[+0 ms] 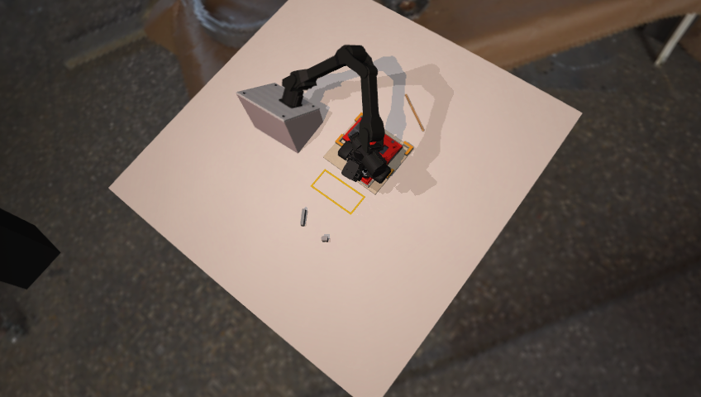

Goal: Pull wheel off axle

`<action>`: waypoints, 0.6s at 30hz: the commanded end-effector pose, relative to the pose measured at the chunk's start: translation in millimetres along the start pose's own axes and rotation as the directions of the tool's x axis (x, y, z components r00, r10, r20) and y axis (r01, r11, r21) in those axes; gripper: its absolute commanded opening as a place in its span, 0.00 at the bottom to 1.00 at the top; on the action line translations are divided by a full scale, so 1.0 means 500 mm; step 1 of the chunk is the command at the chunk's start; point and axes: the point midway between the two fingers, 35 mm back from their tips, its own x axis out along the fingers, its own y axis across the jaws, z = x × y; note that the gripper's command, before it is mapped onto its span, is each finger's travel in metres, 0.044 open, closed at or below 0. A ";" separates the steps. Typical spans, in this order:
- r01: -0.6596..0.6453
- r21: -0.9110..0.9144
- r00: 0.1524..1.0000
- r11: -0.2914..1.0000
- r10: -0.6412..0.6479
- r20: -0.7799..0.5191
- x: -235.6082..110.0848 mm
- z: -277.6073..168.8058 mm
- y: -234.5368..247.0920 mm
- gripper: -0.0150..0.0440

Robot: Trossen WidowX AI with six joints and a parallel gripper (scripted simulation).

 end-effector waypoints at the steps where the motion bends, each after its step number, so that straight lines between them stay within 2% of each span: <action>1: -0.004 -0.003 1.000 1.000 0.004 0.004 -0.008 0.001 0.001 0.25; 18: -0.006 -0.002 1.000 1.000 0.006 0.004 -0.019 0.001 0.001 0.25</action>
